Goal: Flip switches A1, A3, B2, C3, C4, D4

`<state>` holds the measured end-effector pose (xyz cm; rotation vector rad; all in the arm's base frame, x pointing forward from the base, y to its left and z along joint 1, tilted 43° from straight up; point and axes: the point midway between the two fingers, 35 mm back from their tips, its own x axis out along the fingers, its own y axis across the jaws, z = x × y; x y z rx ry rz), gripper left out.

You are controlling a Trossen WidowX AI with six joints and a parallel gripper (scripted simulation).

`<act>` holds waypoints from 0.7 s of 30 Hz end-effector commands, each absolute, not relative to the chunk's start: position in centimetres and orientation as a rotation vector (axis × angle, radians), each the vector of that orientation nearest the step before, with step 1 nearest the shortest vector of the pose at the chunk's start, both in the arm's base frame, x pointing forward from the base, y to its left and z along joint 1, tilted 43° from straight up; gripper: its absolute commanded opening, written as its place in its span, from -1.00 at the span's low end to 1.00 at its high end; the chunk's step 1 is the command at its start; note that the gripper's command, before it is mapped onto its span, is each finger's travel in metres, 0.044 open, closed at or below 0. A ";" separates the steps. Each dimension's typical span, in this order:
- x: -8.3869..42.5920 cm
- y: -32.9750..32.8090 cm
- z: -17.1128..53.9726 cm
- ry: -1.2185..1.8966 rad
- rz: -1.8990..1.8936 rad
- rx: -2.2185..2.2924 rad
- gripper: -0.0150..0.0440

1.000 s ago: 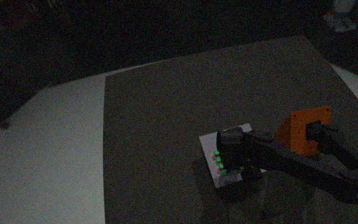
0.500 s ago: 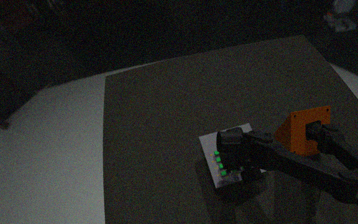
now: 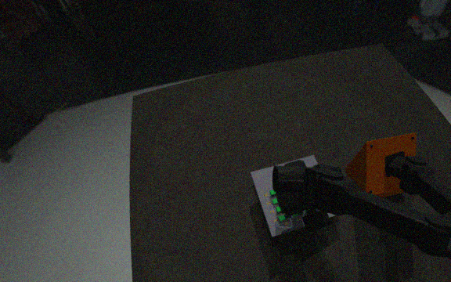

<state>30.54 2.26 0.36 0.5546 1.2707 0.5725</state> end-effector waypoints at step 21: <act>28.3 -1.8 0.5 1.319 0.588 0.545 -0.49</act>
